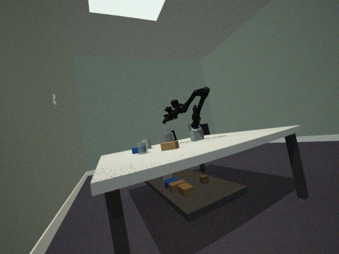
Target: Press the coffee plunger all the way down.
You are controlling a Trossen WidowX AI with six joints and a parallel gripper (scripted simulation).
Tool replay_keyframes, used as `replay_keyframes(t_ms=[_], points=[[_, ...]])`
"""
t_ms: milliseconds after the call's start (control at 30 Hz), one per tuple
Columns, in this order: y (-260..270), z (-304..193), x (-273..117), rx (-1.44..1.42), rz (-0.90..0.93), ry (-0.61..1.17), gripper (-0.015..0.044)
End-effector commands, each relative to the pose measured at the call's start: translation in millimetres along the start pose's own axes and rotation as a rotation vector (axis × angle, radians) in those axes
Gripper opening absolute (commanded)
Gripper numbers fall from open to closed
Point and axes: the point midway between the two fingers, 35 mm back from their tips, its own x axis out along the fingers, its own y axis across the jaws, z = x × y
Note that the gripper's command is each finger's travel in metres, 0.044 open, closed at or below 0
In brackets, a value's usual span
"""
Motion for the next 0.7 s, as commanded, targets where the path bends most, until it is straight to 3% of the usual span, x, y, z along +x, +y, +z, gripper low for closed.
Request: replay_keyframes(t_ms=[0,667], points=[[0,-24,6,0.051,-0.001,0.041,0.0131],[2,-30,27,0.056,0.01,0.027,0.0131]])
